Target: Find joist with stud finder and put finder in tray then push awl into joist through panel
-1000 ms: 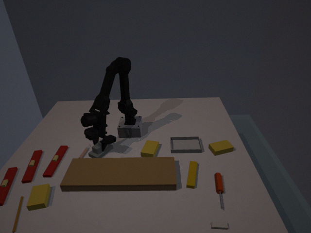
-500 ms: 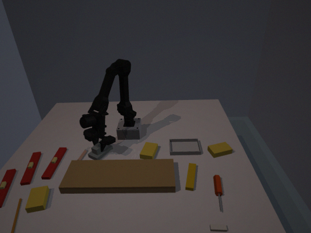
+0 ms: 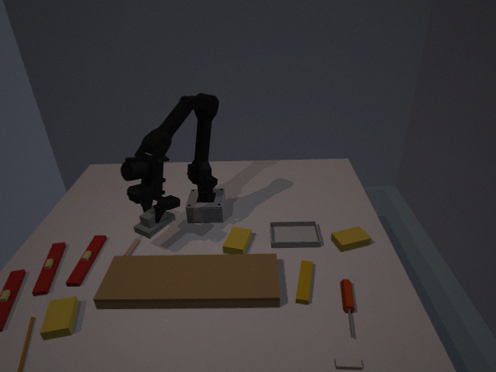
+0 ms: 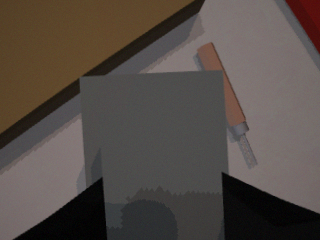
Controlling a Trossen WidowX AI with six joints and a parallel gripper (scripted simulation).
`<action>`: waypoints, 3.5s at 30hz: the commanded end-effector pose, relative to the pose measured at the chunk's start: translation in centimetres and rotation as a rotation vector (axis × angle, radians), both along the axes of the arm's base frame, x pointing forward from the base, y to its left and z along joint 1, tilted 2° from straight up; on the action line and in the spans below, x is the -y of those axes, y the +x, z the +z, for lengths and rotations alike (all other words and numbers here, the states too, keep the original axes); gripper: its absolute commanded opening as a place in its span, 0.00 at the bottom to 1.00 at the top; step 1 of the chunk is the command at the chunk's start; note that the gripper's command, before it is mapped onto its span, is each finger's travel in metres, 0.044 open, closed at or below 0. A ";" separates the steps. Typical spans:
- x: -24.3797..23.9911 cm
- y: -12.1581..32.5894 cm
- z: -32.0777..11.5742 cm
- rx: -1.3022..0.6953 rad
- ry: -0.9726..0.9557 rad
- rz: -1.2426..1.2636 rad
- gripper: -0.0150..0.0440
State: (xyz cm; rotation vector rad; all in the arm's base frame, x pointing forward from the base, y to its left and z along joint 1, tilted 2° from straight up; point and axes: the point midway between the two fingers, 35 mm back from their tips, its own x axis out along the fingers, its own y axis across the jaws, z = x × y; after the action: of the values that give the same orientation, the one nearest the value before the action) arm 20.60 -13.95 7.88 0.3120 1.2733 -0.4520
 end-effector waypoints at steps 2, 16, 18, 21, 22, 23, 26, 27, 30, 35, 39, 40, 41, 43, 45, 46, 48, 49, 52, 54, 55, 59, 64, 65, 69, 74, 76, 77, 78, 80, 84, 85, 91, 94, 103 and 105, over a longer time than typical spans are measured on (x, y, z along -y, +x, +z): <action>0.0 0.0 1.2 0.004 -0.004 -0.002 0.25; 1.6 4.4 2.8 -0.001 -0.002 0.144 0.25; 1.9 5.2 3.0 -0.002 -0.002 0.168 0.25; 2.3 6.3 3.3 -0.002 -0.002 0.203 0.25; 2.4 6.7 3.4 -0.002 -0.002 0.215 0.25; 2.5 7.1 3.4 -0.003 -0.001 0.227 0.25; 2.9 8.2 3.6 -0.003 -0.001 0.263 0.25; 3.0 8.6 3.6 -0.003 -0.002 0.275 0.25; 3.3 9.7 3.7 -0.003 -0.002 0.311 0.25; 3.9 11.6 3.8 -0.002 -0.002 0.370 0.25; 4.3 13.1 3.7 -0.001 -0.003 0.418 0.25; 4.4 13.5 3.7 -0.001 -0.003 0.430 0.25; 4.5 13.9 3.7 -0.001 -0.003 0.441 0.25; 4.7 14.6 3.6 0.000 -0.003 0.465 0.25; 4.8 15.4 3.5 0.001 -0.004 0.489 0.25; 4.9 15.7 3.4 0.001 -0.004 0.501 0.25; 5.1 16.5 3.3 0.002 -0.005 0.525 0.25; 5.1 16.8 3.2 0.003 -0.005 0.536 0.25; 5.3 17.4 3.1 0.003 -0.005 0.554 0.25; 5.3 17.4 3.0 0.003 -0.005 0.554 0.25; 5.3 17.4 2.9 0.003 -0.005 0.554 0.25; 5.3 17.4 2.3 0.003 -0.005 0.554 0.25; 5.4 17.5 1.4 0.003 -0.005 0.554 0.25; 5.4 17.5 1.2 0.003 -0.005 0.554 0.25; 5.4 17.5 0.5 0.003 -0.005 0.554 0.25; 5.4 17.5 -0.4 0.003 -0.005 0.554 0.25; 5.4 17.5 -0.8 0.003 -0.005 0.554 0.25; 5.4 17.5 -1.0 0.003 -0.005 0.554 0.25; 5.4 17.5 -1.2 0.003 -0.005 0.554 0.25; 5.5 17.5 -1.5 0.003 -0.005 0.554 0.25; 5.5 17.5 -2.2 0.003 -0.005 0.554 0.25; 5.4 17.5 -2.4 0.003 -0.005 0.554 0.25; 5.5 17.4 -3.0 0.003 -0.005 0.554 0.25; 5.5 17.4 -3.4 0.003 -0.005 0.554 0.25; 5.5 17.4 -4.7 0.003 -0.005 0.554 0.25; 5.5 17.4 -4.8 0.003 -0.005 0.554 0.25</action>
State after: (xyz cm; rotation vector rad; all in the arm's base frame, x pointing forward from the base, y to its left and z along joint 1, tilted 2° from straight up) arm 37.88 -19.42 3.25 -0.0480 1.2996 0.0157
